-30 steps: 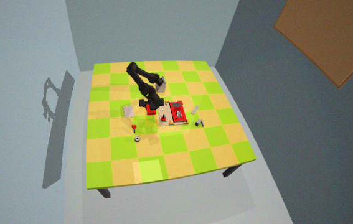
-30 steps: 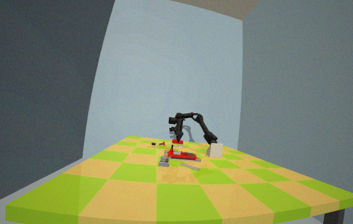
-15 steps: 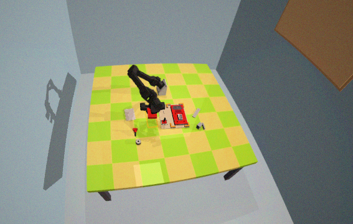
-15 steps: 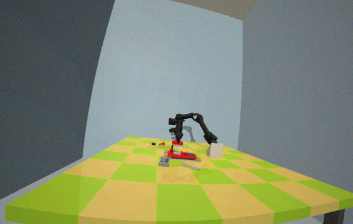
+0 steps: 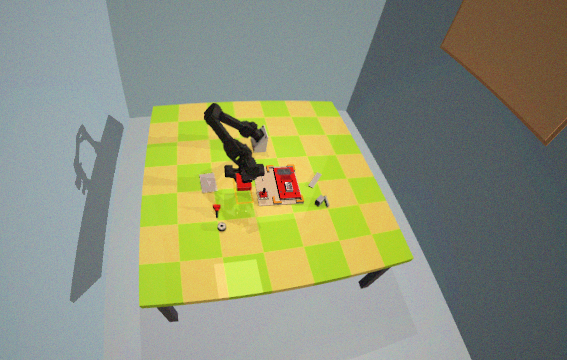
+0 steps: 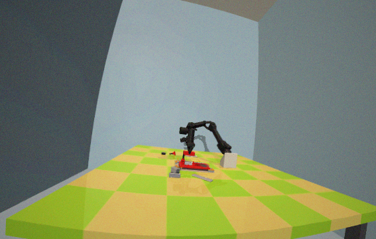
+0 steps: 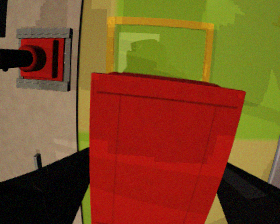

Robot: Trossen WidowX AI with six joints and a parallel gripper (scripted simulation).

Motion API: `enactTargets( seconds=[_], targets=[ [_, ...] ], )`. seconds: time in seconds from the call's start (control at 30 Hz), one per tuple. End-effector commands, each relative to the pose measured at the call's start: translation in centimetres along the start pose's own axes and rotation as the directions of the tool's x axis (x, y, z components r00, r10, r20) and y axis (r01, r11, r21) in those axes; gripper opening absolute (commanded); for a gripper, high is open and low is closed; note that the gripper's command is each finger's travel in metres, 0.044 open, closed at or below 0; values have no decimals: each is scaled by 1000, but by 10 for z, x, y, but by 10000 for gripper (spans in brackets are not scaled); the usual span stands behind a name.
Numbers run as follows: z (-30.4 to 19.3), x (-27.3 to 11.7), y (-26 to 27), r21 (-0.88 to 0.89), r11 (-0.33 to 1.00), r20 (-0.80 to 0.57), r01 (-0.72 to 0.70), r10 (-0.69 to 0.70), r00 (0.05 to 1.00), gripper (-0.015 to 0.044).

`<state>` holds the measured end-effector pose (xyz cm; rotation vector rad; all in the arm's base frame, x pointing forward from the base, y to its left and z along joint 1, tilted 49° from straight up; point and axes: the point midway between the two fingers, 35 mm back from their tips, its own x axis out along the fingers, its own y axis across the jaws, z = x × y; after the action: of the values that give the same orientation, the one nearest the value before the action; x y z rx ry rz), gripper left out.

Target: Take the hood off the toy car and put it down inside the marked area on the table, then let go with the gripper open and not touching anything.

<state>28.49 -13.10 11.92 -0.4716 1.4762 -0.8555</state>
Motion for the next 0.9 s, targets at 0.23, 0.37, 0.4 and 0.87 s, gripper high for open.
enactTargets(
  seconds=[0.23, 0.37, 0.4, 0.87],
  targets=[
    [-2, 8, 0, -9, 1000, -3, 8, -8, 1000, 0],
    [-2, 10, -1, -9, 1000, -3, 8, -8, 1000, 0],
    [-3, 11, -1, -9, 1000, -3, 8, -8, 1000, 0],
    [-3, 18, -1, -9, 1000, -3, 10, -10, 1000, 0]
  ],
)
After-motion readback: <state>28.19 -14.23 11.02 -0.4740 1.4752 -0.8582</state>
